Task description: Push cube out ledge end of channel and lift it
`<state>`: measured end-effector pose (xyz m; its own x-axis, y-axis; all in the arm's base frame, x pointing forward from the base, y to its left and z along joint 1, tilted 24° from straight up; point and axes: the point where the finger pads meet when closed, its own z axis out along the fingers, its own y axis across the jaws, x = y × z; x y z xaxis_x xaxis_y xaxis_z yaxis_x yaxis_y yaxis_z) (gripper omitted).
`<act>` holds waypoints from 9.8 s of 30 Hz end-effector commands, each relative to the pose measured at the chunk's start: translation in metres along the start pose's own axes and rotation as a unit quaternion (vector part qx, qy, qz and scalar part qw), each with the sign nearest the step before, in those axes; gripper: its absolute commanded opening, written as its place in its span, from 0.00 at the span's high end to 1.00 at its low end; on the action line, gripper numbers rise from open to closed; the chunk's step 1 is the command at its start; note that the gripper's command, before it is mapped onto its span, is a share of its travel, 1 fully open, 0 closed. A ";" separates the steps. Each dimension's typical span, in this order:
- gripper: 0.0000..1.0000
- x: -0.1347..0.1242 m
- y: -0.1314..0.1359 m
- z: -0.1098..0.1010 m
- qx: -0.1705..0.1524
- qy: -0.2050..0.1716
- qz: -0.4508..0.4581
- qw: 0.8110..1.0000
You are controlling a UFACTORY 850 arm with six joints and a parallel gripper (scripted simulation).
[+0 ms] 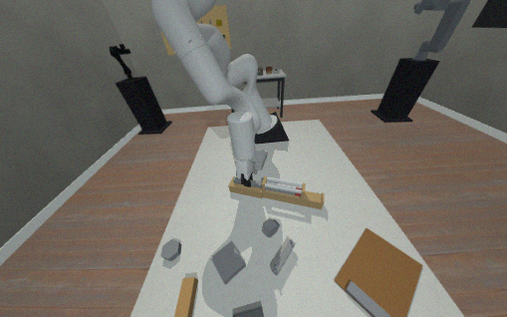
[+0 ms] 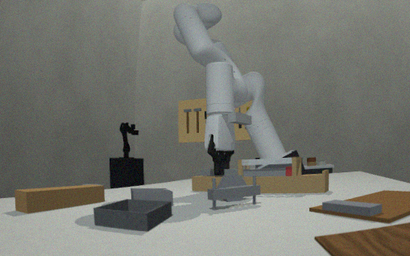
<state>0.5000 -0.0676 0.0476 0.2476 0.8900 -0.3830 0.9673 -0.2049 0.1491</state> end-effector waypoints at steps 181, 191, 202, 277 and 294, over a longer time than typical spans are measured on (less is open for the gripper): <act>1.00 -0.024 0.001 -0.043 -0.001 0.000 0.000 1.000; 1.00 -0.024 0.001 -0.070 -0.001 0.000 0.000 1.000; 1.00 0.024 0.017 -0.071 -0.002 0.000 0.001 1.000; 0.56 0.284 0.001 0.000 -0.001 0.000 0.001 1.000; 1.00 0.284 0.001 0.001 -0.001 0.000 0.001 1.000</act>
<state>0.5709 0.1838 -0.0621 0.2493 0.8894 -0.3832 0.9669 -0.2065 0.1497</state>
